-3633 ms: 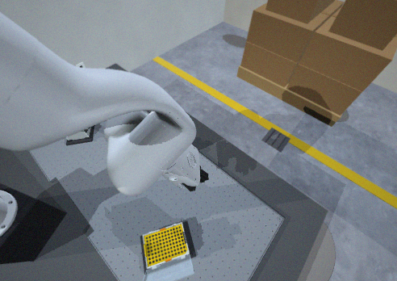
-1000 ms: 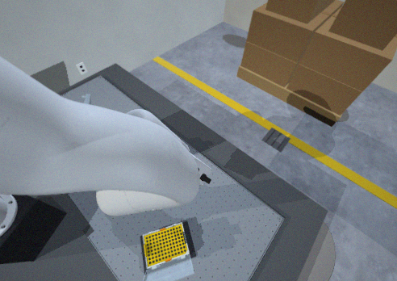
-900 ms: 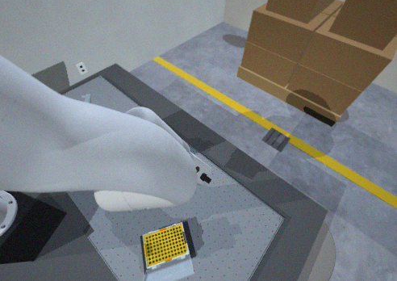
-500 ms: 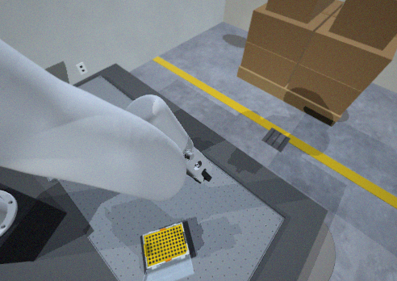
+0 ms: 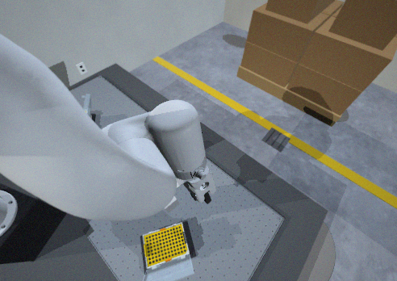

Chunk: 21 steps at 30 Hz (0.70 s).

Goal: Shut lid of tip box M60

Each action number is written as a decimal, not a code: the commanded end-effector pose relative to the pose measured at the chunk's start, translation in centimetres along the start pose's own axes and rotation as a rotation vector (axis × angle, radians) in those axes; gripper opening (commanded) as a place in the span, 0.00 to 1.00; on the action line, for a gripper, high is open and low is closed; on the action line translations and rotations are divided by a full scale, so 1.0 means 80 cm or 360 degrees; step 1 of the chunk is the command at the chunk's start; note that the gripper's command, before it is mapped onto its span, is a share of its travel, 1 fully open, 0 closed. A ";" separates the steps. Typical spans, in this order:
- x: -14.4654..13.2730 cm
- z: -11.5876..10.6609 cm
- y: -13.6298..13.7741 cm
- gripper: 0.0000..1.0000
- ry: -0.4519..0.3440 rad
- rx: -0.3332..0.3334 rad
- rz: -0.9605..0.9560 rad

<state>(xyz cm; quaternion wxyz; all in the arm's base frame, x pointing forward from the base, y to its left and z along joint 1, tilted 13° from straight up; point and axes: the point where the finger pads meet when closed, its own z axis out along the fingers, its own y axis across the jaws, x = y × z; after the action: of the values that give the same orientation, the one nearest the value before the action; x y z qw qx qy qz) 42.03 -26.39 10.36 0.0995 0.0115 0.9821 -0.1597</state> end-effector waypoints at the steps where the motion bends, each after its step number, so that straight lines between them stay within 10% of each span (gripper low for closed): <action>1: 0.017 -0.002 -0.031 0.00 0.0127 -0.0205 0.0018; 21: 0.077 -0.001 -0.098 0.00 0.0128 -0.0204 0.0018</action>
<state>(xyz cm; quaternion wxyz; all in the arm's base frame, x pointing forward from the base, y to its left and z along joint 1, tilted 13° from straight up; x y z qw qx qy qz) 35.72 -33.42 11.45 0.0592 0.0186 0.9934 -0.0964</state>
